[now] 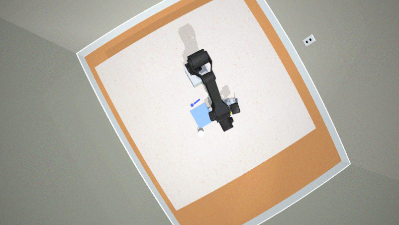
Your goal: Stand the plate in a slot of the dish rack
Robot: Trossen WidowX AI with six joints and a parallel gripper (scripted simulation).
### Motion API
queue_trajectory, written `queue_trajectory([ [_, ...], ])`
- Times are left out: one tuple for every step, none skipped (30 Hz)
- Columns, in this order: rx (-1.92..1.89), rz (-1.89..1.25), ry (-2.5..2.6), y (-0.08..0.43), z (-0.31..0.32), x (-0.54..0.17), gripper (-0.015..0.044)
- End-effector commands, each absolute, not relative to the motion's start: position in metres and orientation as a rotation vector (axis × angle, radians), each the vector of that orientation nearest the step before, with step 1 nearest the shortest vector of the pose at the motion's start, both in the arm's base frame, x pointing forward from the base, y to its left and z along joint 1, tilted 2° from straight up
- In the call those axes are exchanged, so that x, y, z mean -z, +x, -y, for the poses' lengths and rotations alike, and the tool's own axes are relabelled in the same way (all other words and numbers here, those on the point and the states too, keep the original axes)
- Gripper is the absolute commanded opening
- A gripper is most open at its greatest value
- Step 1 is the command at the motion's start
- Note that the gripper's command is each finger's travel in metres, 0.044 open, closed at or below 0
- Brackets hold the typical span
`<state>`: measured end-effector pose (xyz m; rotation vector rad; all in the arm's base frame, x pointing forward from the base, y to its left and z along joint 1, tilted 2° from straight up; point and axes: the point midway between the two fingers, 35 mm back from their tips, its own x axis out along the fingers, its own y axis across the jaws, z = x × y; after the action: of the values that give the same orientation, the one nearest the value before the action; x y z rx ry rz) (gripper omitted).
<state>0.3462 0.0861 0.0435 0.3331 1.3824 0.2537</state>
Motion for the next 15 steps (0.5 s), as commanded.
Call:
queue_trajectory([
  [-0.353,-1.340,0.342,0.351,-0.089,-0.029,0.0000],
  [-0.380,-1.324,0.344,0.352,-0.090,-0.026,0.0000],
  [-0.406,-1.307,0.345,0.354,-0.090,-0.024,0.0000],
  [-0.432,-1.290,0.346,0.356,-0.091,-0.021,0.0000],
  [-0.457,-1.271,0.346,0.357,-0.091,-0.018,0.0000],
  [-0.483,-1.253,0.346,0.359,-0.092,-0.016,0.0000],
  [-0.508,-1.234,0.346,0.360,-0.092,-0.014,0.0000],
  [-0.533,-1.214,0.345,0.361,-0.093,-0.011,0.0000],
  [-0.555,-1.196,0.344,0.362,-0.093,-0.009,0.0000],
  [-0.577,-1.177,0.343,0.363,-0.093,-0.007,0.0000],
  [-0.599,-1.158,0.341,0.364,-0.093,-0.005,0.0000],
  [-0.621,-1.138,0.339,0.364,-0.093,-0.003,0.0000],
  [-0.643,-1.119,0.337,0.365,-0.094,-0.001,0.0000],
  [-0.664,-1.098,0.334,0.365,-0.094,0.001,0.0000],
  [-0.685,-1.078,0.331,0.366,-0.094,0.002,0.0000],
])
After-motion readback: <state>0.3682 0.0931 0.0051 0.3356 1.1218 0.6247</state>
